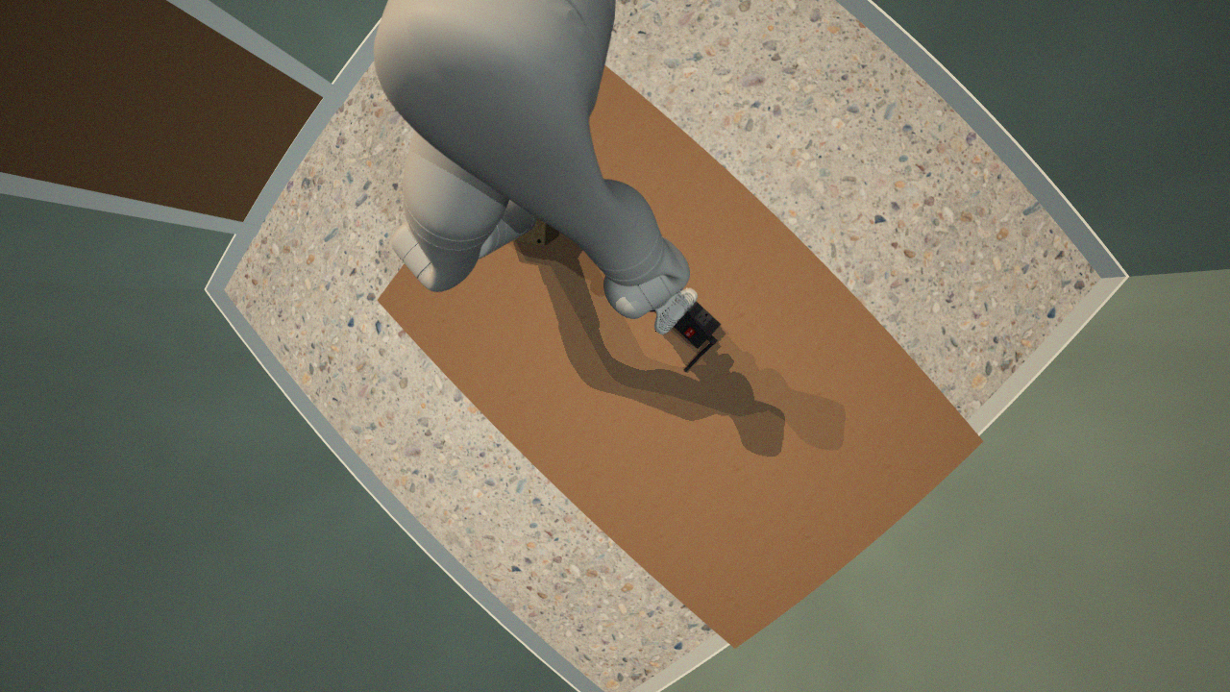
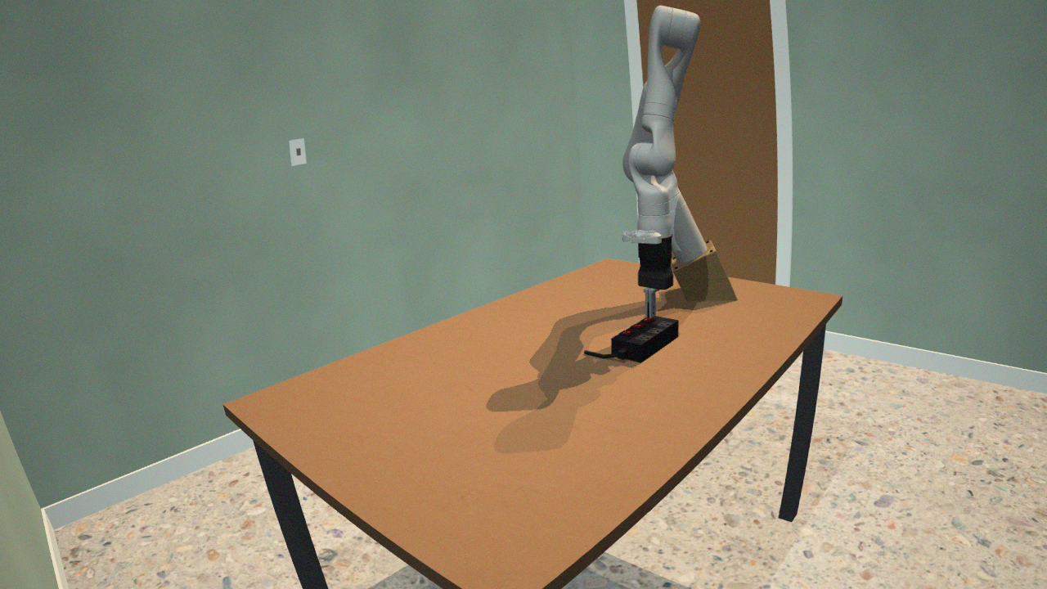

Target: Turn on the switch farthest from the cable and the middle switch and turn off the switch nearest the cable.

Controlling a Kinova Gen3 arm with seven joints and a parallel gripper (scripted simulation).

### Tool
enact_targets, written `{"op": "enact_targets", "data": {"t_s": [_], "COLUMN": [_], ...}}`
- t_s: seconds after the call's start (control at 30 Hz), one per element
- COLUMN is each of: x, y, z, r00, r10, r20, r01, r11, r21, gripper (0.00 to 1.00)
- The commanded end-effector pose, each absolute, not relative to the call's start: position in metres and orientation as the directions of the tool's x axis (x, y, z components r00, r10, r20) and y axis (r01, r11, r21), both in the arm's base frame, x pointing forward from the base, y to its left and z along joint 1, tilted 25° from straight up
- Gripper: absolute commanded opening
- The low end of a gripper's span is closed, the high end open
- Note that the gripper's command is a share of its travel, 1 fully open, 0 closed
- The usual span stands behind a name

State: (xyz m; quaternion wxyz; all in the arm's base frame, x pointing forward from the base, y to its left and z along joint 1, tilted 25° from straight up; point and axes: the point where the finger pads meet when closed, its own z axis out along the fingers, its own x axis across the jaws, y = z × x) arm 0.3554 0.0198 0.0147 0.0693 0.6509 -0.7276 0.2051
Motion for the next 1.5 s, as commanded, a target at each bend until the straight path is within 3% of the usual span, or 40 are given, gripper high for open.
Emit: {"op": "enact_targets", "data": {"t_s": [0.0,1.47], "x": [0.3563,0.3598], "y": [0.0183,0.0195], "z": [0.0159,0.0164], "r00": [-0.138,-0.136], "r10": [-0.919,-0.920], "r20": [0.370,0.368], "r01": [-0.976,-0.976], "r11": [0.062,0.059], "r21": [-0.209,-0.212], "gripper": [0.00,0.00]}}
